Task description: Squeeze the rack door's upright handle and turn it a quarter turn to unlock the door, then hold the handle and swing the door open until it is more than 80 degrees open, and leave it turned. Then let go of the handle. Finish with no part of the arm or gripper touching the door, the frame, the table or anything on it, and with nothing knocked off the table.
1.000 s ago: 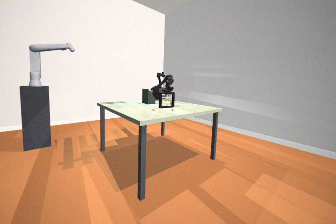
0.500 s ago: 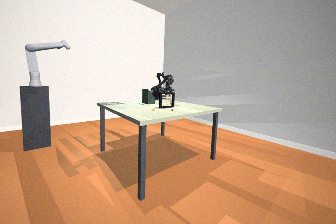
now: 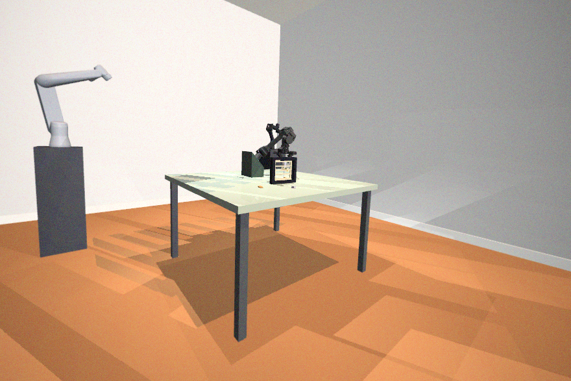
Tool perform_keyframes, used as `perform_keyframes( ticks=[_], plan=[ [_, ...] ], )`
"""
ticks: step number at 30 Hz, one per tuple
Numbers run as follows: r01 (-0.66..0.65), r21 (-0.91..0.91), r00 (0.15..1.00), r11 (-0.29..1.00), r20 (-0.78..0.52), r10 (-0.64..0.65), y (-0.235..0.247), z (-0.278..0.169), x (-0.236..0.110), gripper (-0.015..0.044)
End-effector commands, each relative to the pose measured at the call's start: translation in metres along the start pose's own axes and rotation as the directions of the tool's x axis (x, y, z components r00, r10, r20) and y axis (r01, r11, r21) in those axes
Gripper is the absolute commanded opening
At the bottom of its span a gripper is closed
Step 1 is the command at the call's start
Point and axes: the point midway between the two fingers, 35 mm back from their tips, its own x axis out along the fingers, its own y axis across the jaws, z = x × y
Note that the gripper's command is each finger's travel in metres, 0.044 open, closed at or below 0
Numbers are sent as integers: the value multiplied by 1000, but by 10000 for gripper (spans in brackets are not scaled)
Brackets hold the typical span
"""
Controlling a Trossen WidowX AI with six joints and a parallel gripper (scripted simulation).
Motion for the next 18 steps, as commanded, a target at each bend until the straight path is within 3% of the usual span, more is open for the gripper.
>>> perform_keyframes(
  ticks=[1,10,18],
  plan=[
    [4,187,1000,982,-1,-4,0,4,4,288],
    [4,586,1000,810,-1,-4,0,4,4,288],
    [4,612,1000,791,-1,-4,0,4,4,281]
  ],
)
